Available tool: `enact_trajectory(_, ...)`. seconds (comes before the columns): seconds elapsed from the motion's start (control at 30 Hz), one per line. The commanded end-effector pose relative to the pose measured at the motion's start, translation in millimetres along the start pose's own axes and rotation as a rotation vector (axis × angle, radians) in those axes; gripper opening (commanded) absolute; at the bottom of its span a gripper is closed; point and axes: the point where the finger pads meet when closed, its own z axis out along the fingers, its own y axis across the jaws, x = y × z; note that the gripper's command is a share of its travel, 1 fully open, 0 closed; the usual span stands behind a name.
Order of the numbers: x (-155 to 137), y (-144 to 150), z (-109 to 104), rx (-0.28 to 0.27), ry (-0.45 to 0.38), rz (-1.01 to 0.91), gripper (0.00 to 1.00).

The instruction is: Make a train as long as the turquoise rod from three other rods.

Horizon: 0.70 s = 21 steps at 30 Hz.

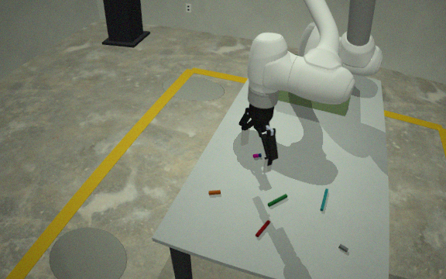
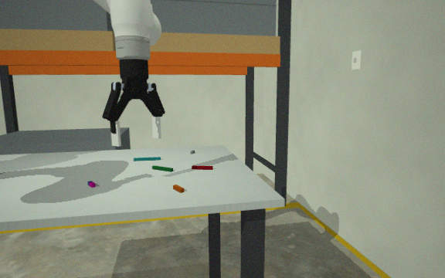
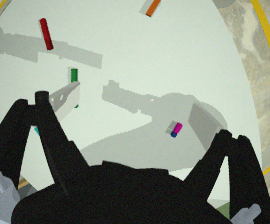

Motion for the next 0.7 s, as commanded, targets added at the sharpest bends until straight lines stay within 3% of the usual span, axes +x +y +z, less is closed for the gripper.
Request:
enact_trajectory(0.0,9.4,-13.9,0.9,-0.001,-0.004,-0.031,1.00)
enact_trajectory(0.03,25.2,-44.5,2.9,0.000,-0.004,-0.099,1.00)
enact_trajectory(0.13,34.1,-63.6,4.5,0.000,-0.004,-0.141,1.00)
enact_trajectory(0.5,75.8,-193.3,22.4,0.001,-0.005,-0.420,1.00)
enact_trajectory(0.63,76.8,-198.2,23.3,0.001,-0.005,-0.431,1.00)
enact_trajectory(0.67,76.8,-198.2,23.3,0.001,-0.005,-0.431,0.23)
